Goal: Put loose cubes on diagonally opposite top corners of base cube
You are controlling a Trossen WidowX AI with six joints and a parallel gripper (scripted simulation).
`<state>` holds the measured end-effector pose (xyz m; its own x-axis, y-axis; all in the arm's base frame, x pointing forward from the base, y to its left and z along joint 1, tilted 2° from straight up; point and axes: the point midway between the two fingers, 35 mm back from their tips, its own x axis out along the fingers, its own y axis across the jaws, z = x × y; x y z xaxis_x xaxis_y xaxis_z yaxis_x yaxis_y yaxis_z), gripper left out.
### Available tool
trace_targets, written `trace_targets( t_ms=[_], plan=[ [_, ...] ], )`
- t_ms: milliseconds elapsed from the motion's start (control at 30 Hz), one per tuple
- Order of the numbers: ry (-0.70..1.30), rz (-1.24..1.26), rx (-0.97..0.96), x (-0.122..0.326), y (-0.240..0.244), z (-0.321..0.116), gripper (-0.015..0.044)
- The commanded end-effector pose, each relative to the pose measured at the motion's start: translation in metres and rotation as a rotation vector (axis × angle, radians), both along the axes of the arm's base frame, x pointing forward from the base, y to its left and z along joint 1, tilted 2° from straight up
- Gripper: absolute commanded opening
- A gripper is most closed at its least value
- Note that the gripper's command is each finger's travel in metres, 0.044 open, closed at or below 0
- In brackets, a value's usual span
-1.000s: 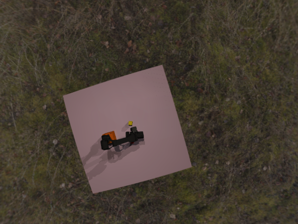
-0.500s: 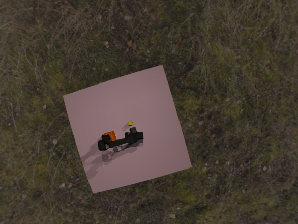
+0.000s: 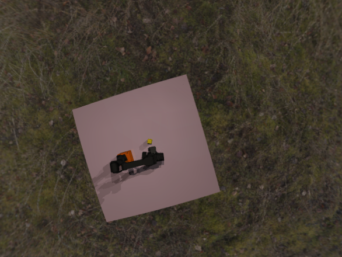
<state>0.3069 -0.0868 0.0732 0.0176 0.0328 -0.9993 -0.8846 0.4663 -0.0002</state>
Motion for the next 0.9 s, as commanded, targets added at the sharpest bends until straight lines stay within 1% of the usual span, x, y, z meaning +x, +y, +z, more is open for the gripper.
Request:
trace_targets(
  t_ms=[0, 867],
  plan=[
    [0.006, -0.095, -0.002, 0.0, 0.005, -0.001, 0.0105],
    [0.03, -0.885, 0.013, 0.005, 0.04, -0.012, 0.0105]
  ],
)
